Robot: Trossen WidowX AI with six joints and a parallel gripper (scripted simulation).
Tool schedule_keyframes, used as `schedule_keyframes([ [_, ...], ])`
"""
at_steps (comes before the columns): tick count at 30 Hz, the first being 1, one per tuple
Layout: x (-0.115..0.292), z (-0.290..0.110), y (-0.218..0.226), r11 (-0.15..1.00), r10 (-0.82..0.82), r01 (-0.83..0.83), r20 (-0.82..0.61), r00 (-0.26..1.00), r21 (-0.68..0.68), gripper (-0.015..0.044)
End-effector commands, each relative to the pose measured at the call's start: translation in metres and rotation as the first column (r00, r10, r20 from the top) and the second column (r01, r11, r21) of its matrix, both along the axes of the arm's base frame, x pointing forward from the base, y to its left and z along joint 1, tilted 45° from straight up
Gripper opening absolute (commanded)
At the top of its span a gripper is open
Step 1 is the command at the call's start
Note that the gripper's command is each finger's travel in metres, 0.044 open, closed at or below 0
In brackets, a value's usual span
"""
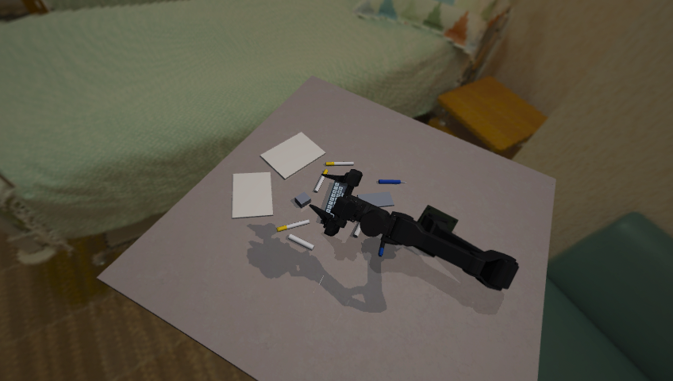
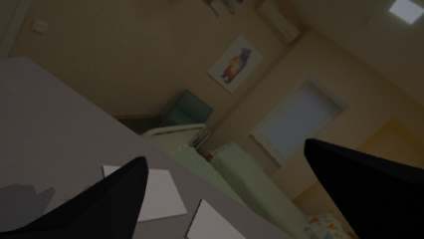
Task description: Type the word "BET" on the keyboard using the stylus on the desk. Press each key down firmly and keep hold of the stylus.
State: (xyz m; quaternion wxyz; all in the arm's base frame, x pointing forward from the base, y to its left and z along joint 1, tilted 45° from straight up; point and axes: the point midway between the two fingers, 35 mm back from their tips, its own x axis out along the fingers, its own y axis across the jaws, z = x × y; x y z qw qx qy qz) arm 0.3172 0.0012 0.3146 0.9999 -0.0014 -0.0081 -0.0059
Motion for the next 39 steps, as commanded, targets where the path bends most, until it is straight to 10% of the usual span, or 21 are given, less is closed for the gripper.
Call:
schedule_keyframes([
  [1, 0.002, -0.002, 0.001, 1.0, 0.005, -0.005, -0.011, 1.0, -0.002, 0.0414],
  [8, 0.046, -0.094, 0.026, 0.977, 0.207, -0.209, -0.427, 0.881, 0.042, 0.023],
  [17, 0.05, -0.209, 0.059, 0.863, 0.492, -0.358, -0.753, 0.437, 0.357, 0.0],
  [25, 0.029, -0.273, 0.082, 0.693, 0.711, -0.221, -0.702, 0.05, 0.686, 0.0],
  [39, 0.029, -0.274, 0.083, 0.688, 0.715, -0.216, -0.698, 0.043, 0.693, 0.0],
])
